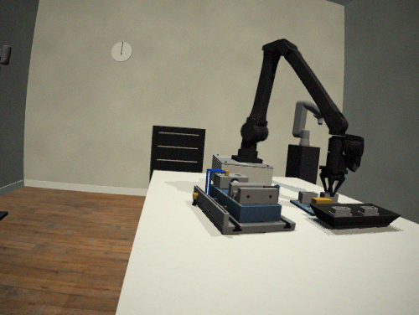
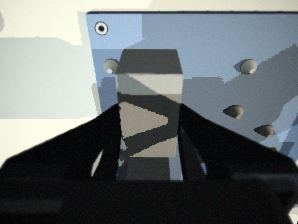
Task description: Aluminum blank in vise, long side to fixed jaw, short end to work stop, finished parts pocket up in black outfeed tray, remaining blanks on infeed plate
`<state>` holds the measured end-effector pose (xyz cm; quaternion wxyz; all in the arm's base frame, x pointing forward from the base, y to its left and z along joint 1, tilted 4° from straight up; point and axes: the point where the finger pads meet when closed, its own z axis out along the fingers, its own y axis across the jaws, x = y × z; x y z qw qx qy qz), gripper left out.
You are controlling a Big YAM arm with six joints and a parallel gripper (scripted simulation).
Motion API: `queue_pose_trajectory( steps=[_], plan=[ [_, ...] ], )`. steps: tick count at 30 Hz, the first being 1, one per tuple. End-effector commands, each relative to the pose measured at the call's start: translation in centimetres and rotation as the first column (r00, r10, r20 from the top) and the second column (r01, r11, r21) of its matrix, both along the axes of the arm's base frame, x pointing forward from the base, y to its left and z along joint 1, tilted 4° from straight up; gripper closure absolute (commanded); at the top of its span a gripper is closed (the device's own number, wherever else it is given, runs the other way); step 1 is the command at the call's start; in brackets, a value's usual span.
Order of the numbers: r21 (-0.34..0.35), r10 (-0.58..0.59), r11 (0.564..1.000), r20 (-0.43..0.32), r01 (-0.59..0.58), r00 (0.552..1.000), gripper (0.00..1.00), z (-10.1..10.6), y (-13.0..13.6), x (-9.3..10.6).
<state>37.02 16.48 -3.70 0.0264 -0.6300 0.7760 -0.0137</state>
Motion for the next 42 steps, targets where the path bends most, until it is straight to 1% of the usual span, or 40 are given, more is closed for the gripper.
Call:
queue_pose_trajectory(
  steps=[1, 8, 20, 22, 29, 37, 39, 42],
  plan=[
    [0.008, 0.005, 1.000, 0.021, -0.005, 1.000, 1.00, 0.2, 0.0, 0.7],
    [0.010, 0.005, 1.000, 0.026, -0.005, 1.000, 1.00, 0.4, 0.0, 0.8],
    [0.015, 0.004, 1.000, 0.037, -0.005, 0.999, 1.00, 2.2, 0.3, 1.3],
    [0.015, 0.004, 1.000, 0.037, -0.005, 0.999, 1.00, 2.2, 0.3, 1.3],
    [0.020, 0.004, 1.000, 0.047, -0.005, 0.999, 1.00, 3.7, 0.5, 1.7],
    [0.022, 0.004, 1.000, 0.052, -0.005, 0.999, 1.00, 5.4, 0.6, 1.8],
    [0.022, 0.004, 1.000, 0.052, -0.005, 0.999, 1.00, 5.4, 0.6, 1.8],
    [0.022, 0.004, 1.000, 0.053, -0.006, 0.999, 1.00, 6.2, 0.7, 1.7]
  ],
)
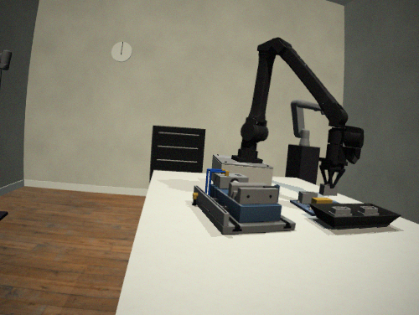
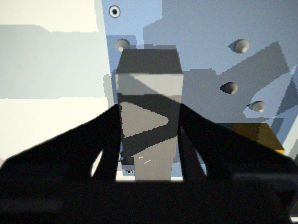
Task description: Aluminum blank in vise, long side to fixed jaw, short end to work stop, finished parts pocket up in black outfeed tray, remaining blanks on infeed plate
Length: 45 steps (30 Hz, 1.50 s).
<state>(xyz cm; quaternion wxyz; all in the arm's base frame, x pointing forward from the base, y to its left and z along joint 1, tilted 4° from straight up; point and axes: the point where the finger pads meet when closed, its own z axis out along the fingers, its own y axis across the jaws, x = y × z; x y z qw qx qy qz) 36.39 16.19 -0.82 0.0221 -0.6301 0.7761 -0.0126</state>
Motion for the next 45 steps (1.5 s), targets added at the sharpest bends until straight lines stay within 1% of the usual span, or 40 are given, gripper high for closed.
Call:
queue_pose_trajectory(
  steps=[1, 12, 14, 28, 45],
  plan=[
    [0.026, 0.004, 1.000, 0.061, -0.006, 0.998, 1.00, 3.5, 1.0, 2.4],
    [0.028, 0.004, 1.000, 0.063, -0.006, 0.998, 1.00, 6.4, 1.0, 2.1],
    [0.028, 0.004, 1.000, 0.063, -0.006, 0.998, 1.00, 6.4, 1.0, 2.1],
    [0.029, 0.004, 1.000, 0.066, -0.006, 0.998, 1.00, 9.7, 1.1, 1.8],
    [0.030, 0.004, 1.000, 0.067, -0.006, 0.998, 1.00, 11.3, 1.2, 1.6]
  ],
)
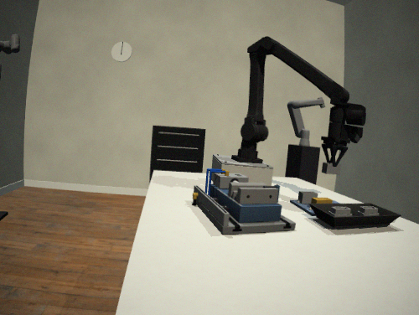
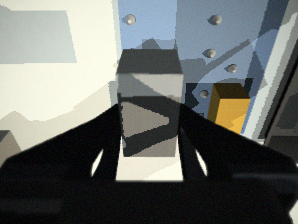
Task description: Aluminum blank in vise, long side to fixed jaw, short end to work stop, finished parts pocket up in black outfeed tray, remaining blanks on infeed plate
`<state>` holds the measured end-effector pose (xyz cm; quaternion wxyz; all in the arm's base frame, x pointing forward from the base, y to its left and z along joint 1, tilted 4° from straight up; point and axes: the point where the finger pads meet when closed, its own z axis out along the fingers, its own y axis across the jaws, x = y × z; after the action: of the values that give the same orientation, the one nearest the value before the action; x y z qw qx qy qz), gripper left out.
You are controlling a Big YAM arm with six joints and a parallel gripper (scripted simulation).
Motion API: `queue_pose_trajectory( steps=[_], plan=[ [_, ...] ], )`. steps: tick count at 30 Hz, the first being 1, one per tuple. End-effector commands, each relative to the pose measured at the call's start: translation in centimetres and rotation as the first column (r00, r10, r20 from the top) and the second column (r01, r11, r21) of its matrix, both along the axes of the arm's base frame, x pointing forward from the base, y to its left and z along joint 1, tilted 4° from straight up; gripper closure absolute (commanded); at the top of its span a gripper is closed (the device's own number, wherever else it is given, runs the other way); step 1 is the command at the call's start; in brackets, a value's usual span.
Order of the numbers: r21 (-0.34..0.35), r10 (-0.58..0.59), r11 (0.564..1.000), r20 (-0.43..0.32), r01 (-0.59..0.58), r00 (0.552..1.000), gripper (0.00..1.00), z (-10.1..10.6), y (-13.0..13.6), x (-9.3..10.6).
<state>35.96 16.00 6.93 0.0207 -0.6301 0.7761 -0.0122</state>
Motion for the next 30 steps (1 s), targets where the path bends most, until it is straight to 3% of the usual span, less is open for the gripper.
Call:
queue_pose_trajectory(
  steps=[1, 20, 30],
  plan=[
    [0.032, 0.004, 0.999, 0.070, -0.007, 0.998, 1.00, 3.6, 1.4, 2.0],
    [0.031, 0.004, 1.000, 0.071, -0.006, 0.998, 1.00, 3.8, 0.8, 2.4],
    [0.016, 0.022, 1.000, 0.045, -0.023, 0.999, 1.00, 2.9, -3.6, 5.8]
  ],
)
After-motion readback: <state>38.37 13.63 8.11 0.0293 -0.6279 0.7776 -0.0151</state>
